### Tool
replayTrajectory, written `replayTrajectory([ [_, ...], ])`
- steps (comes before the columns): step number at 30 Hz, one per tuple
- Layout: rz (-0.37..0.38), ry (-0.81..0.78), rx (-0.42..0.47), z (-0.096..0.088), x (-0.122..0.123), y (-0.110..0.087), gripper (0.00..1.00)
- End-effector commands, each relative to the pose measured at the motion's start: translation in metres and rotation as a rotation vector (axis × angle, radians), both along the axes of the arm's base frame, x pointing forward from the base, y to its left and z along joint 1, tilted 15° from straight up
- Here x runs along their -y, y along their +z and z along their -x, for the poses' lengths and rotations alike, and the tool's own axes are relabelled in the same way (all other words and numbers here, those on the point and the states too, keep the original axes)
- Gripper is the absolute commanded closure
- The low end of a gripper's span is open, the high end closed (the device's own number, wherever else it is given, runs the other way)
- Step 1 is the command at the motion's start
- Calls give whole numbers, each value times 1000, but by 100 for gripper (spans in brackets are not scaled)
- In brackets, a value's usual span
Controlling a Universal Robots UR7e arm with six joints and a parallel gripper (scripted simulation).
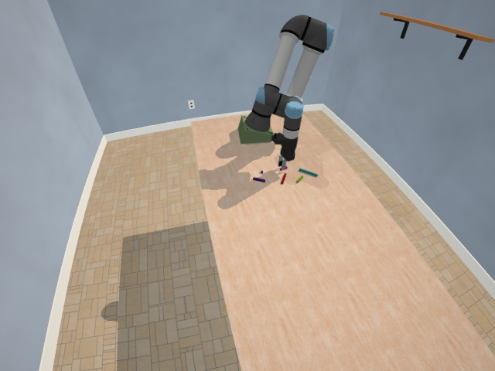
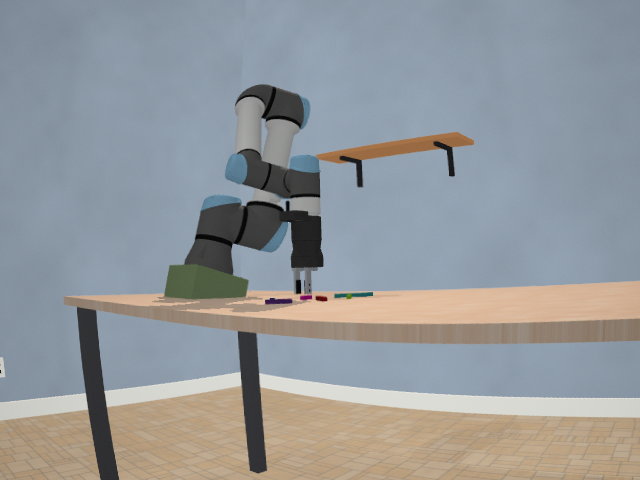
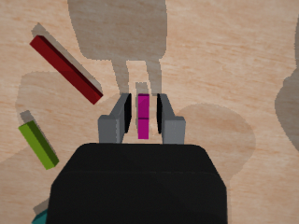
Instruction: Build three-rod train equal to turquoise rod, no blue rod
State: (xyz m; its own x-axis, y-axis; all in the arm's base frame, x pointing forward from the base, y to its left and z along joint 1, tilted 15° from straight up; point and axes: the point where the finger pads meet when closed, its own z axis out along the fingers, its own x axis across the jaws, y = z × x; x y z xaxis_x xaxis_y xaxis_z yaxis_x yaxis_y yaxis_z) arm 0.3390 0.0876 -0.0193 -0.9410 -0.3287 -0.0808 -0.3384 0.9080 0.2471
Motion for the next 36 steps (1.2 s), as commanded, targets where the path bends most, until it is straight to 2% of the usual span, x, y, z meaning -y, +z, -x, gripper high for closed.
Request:
replayTrajectory([
  [1, 1, 0, 3, -1, 4, 16, 46],
  [9, 1, 0, 3, -1, 14, 51, 46],
  [11, 1, 0, 3, -1, 14, 51, 46],
  [18, 1, 0, 3, -1, 19, 71, 46],
  [24, 1, 0, 3, -1, 20, 74, 46],
  [25, 1, 0, 3, -1, 20, 74, 0],
  [36, 1, 0, 3, -1, 20, 74, 0],
])
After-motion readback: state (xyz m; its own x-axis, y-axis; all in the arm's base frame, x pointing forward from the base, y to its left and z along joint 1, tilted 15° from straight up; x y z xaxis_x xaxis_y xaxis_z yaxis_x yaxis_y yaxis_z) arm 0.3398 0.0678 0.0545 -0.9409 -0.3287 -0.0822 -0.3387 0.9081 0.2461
